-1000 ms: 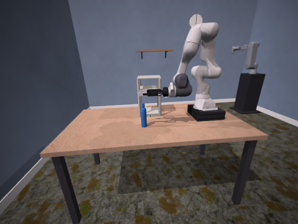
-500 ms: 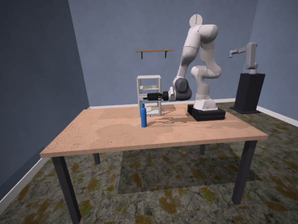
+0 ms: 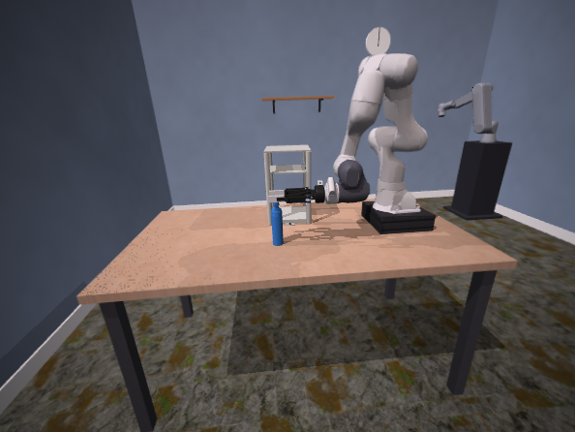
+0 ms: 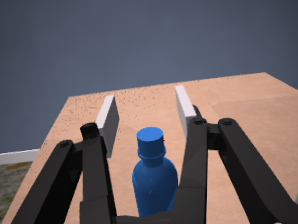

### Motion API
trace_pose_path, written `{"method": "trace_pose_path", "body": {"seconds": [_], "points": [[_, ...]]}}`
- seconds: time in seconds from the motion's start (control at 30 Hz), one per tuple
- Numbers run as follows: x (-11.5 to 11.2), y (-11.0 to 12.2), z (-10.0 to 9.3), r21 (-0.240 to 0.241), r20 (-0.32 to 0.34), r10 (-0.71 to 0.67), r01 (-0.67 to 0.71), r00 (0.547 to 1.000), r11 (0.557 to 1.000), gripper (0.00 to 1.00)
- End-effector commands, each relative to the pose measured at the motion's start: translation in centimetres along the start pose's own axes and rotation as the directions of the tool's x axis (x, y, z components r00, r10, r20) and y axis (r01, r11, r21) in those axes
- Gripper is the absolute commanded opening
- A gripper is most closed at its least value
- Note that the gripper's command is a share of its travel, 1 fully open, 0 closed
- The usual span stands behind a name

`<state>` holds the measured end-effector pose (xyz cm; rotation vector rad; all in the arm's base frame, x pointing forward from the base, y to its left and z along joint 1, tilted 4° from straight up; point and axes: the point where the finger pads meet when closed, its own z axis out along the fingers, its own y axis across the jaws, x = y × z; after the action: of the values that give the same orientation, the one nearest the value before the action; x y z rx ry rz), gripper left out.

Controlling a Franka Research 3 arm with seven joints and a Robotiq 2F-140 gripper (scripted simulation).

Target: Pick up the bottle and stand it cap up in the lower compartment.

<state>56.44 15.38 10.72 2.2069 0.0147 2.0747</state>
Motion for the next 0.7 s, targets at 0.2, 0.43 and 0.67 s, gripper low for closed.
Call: {"method": "trace_pose_path", "body": {"seconds": [0.2, 0.43, 0.67], "points": [[-1.8, 0.0, 0.2, -0.006, -0.016, 0.044, -0.044, 0.999, 0.999, 0.40], [-3.8, -0.1, 0.3, -0.006, -0.016, 0.044, -0.044, 0.999, 0.999, 0.40], [-5.7, -0.1, 0.3, -0.006, -0.016, 0.044, -0.044, 0.999, 0.999, 0.40]]}}
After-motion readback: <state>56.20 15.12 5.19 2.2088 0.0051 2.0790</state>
